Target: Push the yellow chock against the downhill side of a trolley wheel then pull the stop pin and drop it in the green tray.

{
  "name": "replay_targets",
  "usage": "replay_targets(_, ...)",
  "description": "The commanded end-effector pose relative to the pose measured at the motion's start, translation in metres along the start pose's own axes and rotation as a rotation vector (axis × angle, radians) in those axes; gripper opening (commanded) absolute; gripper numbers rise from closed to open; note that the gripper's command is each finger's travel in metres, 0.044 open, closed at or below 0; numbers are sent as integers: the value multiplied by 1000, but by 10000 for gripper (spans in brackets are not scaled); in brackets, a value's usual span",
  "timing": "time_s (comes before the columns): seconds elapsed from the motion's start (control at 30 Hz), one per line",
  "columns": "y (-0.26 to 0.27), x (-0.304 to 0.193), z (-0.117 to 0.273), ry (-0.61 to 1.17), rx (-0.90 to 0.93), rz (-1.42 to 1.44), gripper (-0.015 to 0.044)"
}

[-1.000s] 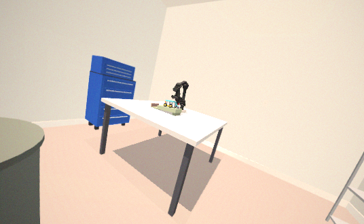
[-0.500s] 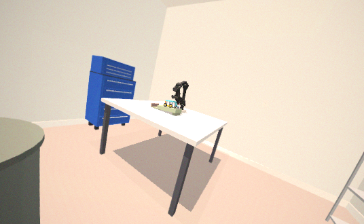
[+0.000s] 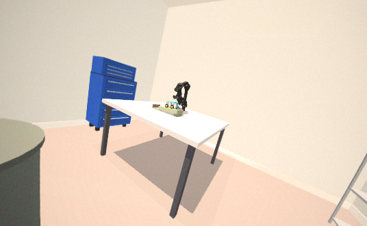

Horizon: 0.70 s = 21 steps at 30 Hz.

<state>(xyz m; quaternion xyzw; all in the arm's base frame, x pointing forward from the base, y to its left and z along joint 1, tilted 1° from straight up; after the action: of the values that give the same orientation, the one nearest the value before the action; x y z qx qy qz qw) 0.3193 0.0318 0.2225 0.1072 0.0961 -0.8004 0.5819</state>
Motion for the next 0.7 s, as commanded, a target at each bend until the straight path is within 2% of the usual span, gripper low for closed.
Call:
replay_targets(0.0,0,-1,5,4,3,3,0)
replay_targets(0.67,0,-2,17,3,3,3,0)
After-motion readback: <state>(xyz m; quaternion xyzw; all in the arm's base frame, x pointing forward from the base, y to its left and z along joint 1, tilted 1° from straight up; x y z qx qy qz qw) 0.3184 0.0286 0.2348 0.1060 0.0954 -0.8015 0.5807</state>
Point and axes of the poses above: the point midway between the two fingers, 35 mm back from their tips, its own z axis back along the fingers, its own y axis across the jaws, x = y × z, the point moved 8 cm from there along z, back along the fingers, and after that the axes turned 10 degrees about -z, right-handed, at the moved point
